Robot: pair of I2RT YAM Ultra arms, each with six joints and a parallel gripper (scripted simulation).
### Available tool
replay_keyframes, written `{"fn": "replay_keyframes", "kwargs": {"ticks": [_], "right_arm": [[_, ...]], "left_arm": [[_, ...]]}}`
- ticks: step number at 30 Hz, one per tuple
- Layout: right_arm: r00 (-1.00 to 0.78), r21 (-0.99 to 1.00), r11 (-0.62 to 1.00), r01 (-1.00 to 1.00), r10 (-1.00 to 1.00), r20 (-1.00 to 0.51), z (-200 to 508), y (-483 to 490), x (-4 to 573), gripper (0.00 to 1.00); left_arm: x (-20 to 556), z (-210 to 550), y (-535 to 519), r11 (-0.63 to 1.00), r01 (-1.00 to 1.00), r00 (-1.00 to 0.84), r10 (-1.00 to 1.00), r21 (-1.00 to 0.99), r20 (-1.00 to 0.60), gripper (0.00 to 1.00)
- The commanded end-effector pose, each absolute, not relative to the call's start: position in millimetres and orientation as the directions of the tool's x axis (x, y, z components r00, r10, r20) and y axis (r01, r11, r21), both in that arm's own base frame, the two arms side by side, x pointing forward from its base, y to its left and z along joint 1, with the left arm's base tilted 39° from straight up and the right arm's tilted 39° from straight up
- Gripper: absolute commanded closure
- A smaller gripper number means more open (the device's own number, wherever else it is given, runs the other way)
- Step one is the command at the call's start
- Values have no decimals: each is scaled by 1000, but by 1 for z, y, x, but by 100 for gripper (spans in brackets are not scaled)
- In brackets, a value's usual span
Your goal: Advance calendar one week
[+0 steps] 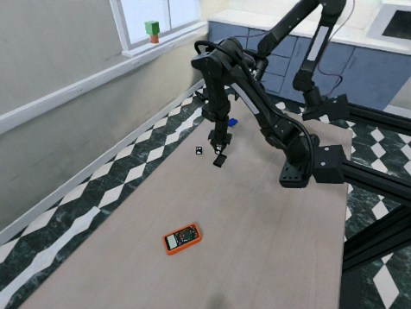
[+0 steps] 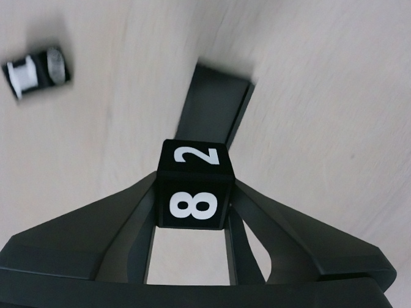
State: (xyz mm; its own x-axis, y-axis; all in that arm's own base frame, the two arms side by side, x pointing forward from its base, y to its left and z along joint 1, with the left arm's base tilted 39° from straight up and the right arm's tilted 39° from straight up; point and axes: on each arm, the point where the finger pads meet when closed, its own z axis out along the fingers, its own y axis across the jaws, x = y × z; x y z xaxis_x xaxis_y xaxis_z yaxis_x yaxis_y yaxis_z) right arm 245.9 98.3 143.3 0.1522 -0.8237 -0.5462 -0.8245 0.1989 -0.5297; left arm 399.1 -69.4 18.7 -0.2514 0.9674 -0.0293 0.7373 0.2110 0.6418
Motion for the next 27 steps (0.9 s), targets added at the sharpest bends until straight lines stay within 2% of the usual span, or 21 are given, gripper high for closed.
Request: {"fn": "replay_keyframes", "kwargs": {"ticks": [1, 6, 13, 27], "right_arm": [[196, -557, 187, -809, -808, -556, 154, 105, 245, 0], [283, -568, 137, -811, -759, -587, 158, 117, 246, 0], [386, -568, 79, -819, -658, -647, 160, 132, 249, 0], [358, -533, 82, -842, -654, -667, 152, 132, 250, 0]], "left_arm": [[401, 31, -61, 344, 686, -323, 934, 641, -155, 74], [399, 30, -34, 438, 647, -402, 891, 624, -210, 74], [404, 15, -4, 462, 642, -427, 878, 612, -216, 74], [412, -6, 35, 480, 641, -460, 865, 599, -201, 74]]}}
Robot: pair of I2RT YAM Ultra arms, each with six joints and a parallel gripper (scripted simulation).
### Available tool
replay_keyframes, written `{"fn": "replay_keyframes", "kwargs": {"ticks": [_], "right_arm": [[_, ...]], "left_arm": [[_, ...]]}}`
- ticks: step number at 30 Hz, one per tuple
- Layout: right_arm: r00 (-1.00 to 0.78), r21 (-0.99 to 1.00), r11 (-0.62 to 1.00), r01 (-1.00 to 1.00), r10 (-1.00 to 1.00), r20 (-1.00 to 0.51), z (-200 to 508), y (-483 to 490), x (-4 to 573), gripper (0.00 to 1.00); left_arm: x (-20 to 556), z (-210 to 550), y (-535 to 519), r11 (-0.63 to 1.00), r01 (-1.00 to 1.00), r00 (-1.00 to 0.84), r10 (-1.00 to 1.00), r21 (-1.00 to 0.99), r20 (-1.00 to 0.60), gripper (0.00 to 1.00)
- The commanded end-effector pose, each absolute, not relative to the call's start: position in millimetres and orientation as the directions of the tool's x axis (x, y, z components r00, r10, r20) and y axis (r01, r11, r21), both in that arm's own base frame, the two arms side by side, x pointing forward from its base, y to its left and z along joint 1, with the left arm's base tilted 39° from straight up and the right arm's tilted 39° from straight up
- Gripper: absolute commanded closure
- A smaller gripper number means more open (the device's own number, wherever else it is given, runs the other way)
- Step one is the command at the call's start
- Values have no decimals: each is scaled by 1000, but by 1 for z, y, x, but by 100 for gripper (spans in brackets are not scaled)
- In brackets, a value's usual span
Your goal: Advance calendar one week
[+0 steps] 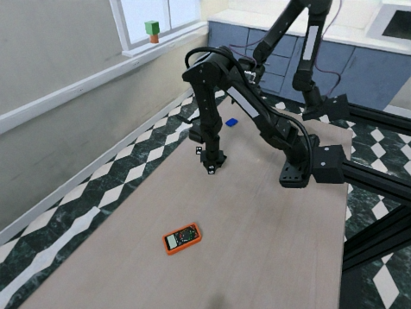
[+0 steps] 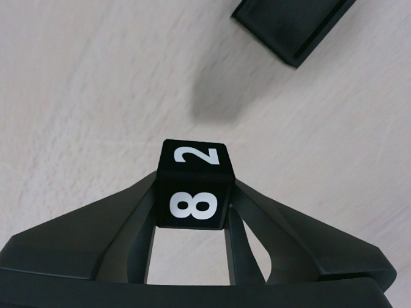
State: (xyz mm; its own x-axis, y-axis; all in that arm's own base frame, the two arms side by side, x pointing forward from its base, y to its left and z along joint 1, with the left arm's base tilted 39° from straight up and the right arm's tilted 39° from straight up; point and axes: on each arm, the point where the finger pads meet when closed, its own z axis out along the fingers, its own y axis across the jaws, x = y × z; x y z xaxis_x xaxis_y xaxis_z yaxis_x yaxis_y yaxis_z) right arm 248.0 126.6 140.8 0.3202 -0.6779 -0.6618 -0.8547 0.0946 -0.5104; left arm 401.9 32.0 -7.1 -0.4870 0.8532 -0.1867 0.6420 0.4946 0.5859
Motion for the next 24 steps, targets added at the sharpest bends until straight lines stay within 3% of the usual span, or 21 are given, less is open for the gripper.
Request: {"fn": "replay_keyframes", "kwargs": {"ticks": [1, 21, 24], "right_arm": [[358, -533, 82, -842, -654, -667, 152, 132, 250, 0], [358, -533, 82, -842, -654, -667, 152, 132, 250, 0], [358, -533, 82, -842, -654, -667, 152, 132, 250, 0]], "left_arm": [[413, -8, 38, 480, 641, -460, 865, 599, -201, 74], [434, -24, 61, 477, 646, -458, 867, 596, -198, 74], [428, -15, 66, 477, 626, -454, 866, 617, -209, 44]]}}
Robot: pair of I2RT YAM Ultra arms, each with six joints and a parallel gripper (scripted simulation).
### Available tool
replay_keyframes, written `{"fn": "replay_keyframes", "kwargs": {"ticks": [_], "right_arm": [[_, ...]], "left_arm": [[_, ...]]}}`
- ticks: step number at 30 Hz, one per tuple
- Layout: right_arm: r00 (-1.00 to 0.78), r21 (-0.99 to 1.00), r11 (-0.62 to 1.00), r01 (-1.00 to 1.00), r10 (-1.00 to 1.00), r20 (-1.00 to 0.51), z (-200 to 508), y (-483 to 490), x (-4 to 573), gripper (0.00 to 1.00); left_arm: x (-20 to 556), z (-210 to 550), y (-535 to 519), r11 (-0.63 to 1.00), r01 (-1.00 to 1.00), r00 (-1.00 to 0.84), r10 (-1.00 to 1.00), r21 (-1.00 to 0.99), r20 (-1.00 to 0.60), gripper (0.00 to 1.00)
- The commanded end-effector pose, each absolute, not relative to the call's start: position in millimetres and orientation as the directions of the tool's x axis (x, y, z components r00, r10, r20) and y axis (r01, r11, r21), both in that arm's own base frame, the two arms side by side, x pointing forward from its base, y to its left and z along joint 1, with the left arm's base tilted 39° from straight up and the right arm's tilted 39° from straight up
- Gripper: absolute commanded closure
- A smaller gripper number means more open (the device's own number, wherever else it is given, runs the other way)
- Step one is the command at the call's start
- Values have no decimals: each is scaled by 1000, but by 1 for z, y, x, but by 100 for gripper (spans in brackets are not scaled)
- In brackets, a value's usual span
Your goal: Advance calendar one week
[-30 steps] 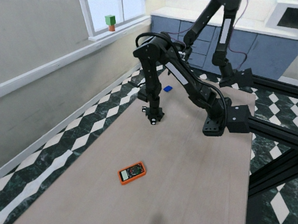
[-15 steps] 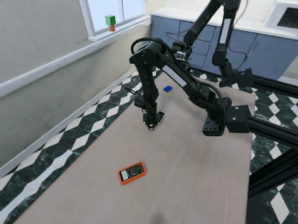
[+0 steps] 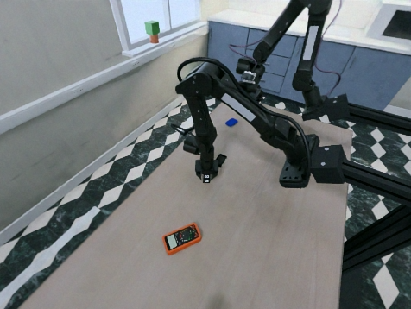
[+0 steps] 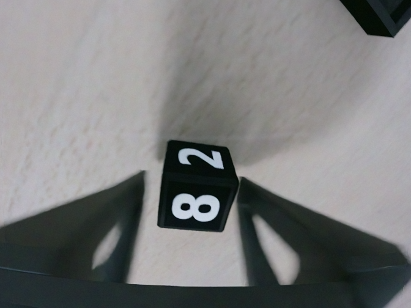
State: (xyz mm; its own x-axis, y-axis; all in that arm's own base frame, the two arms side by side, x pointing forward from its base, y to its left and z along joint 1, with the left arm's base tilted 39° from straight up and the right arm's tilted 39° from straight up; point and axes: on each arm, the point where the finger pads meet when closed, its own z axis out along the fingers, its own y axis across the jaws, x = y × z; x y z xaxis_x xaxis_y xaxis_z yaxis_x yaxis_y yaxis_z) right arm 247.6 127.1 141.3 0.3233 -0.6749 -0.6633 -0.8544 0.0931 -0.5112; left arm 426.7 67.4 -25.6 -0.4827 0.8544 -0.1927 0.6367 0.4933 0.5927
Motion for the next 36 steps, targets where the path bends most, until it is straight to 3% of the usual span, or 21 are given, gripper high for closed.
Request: {"fn": "replay_keyframes", "kwargs": {"ticks": [1, 11, 12, 19, 29, 33, 36], "right_arm": [[358, -533, 82, -842, -654, -667, 152, 132, 250, 0], [406, -539, 39, -842, -612, -678, 160, 146, 248, 0], [411, -538, 33, -843, -606, -681, 161, 148, 247, 0], [418, -538, 25, -843, -599, -683, 163, 152, 247, 0], [418, -538, 25, -843, -598, -683, 163, 152, 247, 0], [418, -538, 25, -843, -598, -683, 163, 152, 247, 0], [418, -538, 25, -843, -598, -683, 163, 152, 247, 0]], "left_arm": [[428, -15, 66, 477, 626, -454, 866, 617, -209, 44], [393, 28, 55, 483, 626, -464, 862, 612, -206, 44], [389, 31, 55, 483, 629, -466, 861, 609, -202, 40], [385, 46, 59, 365, 646, -429, 900, 670, -77, 40], [390, 31, 33, -196, 740, -174, 868, 643, 465, 40], [388, 21, 15, -354, 740, -72, 804, 572, 591, 40], [387, 19, 12, -376, 739, -56, 793, 559, 607, 40]]}}
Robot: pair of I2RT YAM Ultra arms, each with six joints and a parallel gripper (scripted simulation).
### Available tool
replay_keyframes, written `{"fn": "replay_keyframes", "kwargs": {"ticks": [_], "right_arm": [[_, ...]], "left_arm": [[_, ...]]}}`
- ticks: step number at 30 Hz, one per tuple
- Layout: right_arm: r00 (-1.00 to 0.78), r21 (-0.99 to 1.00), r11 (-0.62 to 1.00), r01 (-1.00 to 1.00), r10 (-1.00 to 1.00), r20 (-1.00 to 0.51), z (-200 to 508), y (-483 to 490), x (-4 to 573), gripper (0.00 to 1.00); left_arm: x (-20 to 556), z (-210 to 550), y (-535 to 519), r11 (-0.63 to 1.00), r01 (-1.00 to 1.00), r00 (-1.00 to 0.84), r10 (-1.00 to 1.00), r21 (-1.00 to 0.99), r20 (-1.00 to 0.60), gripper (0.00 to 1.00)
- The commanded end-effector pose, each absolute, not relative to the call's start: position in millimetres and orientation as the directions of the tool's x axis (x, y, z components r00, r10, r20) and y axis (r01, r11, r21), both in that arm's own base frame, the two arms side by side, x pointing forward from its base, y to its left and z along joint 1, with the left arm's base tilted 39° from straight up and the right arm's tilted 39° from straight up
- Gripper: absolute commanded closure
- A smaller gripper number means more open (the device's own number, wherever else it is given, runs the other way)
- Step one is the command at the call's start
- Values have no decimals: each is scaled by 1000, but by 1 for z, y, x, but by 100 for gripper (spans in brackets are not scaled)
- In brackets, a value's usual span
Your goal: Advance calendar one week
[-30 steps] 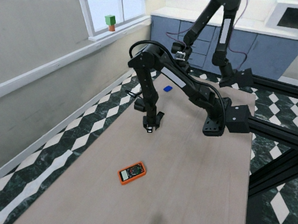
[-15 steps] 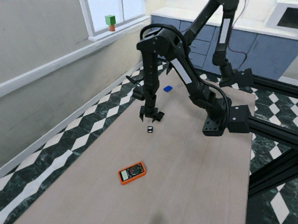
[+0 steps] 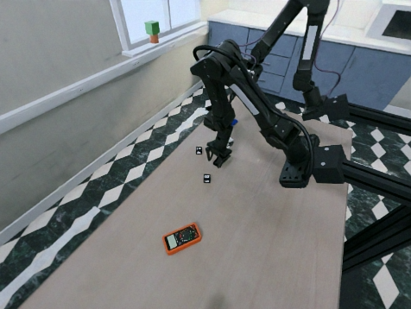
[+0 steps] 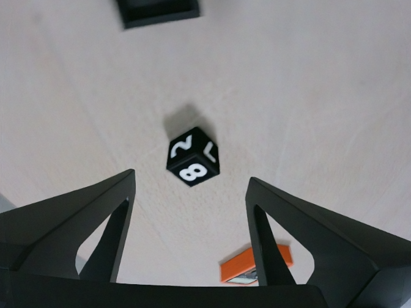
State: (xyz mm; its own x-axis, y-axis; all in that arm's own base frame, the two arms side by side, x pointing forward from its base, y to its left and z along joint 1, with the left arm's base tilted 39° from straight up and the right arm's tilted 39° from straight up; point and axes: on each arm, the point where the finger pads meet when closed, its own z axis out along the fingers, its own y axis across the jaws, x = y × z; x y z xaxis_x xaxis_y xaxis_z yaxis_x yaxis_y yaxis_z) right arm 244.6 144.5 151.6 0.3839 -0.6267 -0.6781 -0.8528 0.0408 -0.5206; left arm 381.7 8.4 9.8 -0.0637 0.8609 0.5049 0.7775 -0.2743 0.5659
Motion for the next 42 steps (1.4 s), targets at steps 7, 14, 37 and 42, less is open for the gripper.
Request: {"fn": "replay_keyframes", "kwargs": {"ticks": [7, 14, 37, 42], "right_arm": [[418, -538, 25, -843, -598, -683, 163, 152, 247, 0], [418, -538, 25, -843, -598, -683, 163, 152, 247, 0], [425, -545, 28, -838, -594, -684, 167, 154, 250, 0], [440, -550, 10, -835, -588, -679, 171, 163, 255, 0]], "left_arm": [[381, 6, 1, -419, 746, 3, 779, 517, 626, 40], [388, 11, 1, -260, 740, -96, 872, 620, 480, 40], [422, 29, 41, 737, 428, -670, 647, 523, -364, 40], [421, 29, 55, 894, 270, -768, 425, 358, -479, 40]]}}
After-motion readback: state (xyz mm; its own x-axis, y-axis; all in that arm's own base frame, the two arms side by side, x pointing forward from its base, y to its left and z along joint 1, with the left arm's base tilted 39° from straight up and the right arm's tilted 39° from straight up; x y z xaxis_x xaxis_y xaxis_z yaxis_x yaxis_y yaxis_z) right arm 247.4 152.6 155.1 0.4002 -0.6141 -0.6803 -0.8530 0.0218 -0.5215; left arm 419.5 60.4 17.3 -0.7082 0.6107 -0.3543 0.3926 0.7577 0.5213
